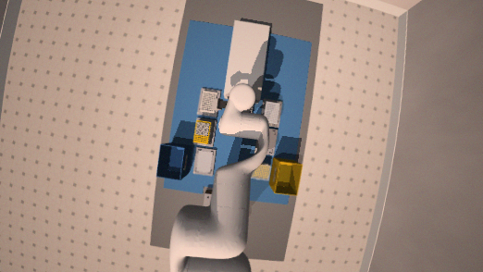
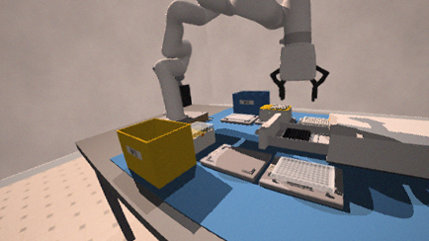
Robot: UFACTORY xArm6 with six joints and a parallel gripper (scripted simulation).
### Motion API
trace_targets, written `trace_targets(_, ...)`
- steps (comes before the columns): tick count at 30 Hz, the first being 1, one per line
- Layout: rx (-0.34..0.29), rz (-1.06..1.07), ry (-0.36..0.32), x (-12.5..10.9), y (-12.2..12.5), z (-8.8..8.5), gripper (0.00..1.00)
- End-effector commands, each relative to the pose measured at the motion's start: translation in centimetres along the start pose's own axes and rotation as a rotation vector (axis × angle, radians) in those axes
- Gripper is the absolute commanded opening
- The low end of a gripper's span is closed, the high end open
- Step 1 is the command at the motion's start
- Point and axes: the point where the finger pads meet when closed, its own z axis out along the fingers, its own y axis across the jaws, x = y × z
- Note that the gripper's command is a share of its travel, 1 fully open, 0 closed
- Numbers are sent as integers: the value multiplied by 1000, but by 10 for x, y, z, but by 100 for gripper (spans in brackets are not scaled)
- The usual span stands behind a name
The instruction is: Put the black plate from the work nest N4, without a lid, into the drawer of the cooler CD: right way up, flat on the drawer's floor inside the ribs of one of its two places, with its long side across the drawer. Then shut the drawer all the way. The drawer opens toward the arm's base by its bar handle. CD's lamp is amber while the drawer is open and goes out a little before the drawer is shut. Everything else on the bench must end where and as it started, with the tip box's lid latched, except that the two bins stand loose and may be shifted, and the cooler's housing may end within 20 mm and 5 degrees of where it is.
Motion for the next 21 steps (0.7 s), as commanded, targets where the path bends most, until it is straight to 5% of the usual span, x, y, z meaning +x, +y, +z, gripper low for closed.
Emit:
trace_targets(1, -5, 0, 0, 0, 1, -10, 100)
trace_targets(8, -5, 0, 0, 0, 1, -10, 100)
trace_targets(9, -5, 0, 0, 0, -4, -9, 0)
trace_targets(21, -5, 0, 0, 0, -58, -1, 0)
